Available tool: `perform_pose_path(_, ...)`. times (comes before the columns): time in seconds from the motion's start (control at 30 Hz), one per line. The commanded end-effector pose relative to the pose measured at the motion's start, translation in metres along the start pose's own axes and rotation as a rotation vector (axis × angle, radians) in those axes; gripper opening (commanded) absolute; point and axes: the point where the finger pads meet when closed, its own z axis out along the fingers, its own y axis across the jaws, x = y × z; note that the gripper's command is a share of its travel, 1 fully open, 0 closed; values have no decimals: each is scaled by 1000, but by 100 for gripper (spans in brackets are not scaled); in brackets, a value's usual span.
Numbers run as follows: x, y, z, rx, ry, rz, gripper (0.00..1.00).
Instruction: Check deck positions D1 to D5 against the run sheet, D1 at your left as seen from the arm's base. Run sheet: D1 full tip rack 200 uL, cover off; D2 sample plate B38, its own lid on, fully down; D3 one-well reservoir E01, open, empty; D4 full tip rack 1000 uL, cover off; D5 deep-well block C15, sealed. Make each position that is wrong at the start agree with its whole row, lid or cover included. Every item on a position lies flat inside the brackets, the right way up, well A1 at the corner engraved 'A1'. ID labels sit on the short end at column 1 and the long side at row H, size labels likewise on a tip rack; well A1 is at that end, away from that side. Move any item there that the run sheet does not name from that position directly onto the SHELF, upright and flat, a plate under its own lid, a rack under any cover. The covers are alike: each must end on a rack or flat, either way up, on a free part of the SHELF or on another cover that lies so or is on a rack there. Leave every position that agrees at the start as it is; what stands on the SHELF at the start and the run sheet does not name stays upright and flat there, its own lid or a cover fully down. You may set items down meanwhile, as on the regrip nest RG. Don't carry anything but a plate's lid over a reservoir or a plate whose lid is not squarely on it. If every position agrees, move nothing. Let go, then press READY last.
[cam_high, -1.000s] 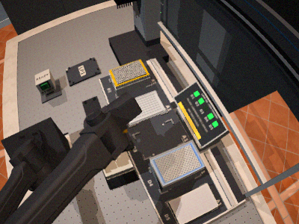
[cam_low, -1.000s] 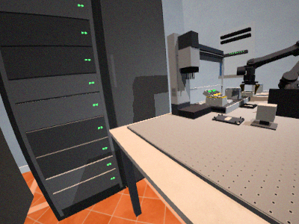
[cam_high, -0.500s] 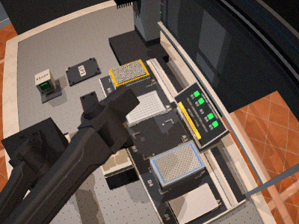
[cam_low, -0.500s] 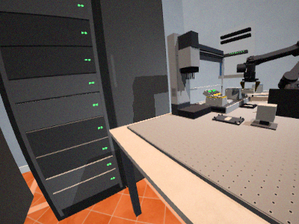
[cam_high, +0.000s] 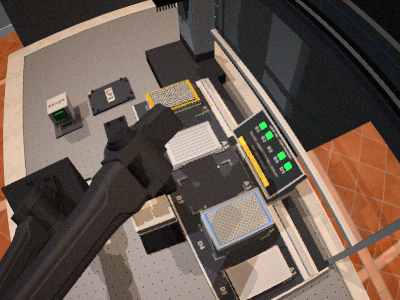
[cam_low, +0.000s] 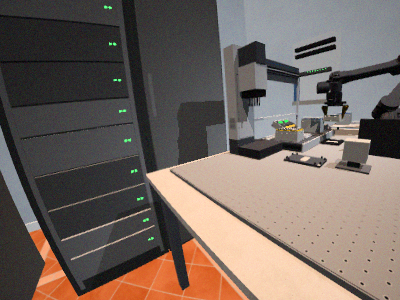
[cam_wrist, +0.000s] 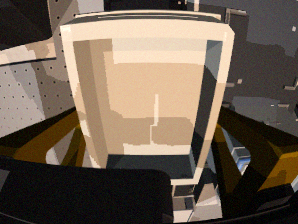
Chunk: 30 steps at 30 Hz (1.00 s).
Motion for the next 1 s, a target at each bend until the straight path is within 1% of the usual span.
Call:
perform_pose_path(0.0, 4, -13, -22, 33, -15, 42, 0)
perform_pose_path(0.17, 4, -13, -30, 31, -15, 39, 0)
perform_pose_path(0.23, 4, -13, -30, 31, -15, 39, 0)
perform_pose_path(0.27, 1, -2, -22, 10, -2, 18, 0)
perform_pose_path(0.3, 2, -10, -31, 24, -11, 32, 0)
perform_pose_path(0.33, 3, -13, -35, 28, -15, 37, 0)
perform_pose_path(0.73, 1, -12, -54, 24, -13, 32, 0)
perform_pose_path(0.8, 1, -12, -54, 24, -13, 32, 0)
perform_pose_path(0.83, 0, -1, -44, -4, 4, 14, 0)
perform_pose_path(0.87, 0, -9, -54, 17, -9, 24, 0)
perform_pose_path(0.9, 1, -12, -59, 23, -14, 32, 0)
perform_pose_path(0.97, 1, -12, -63, 24, -14, 32, 0)
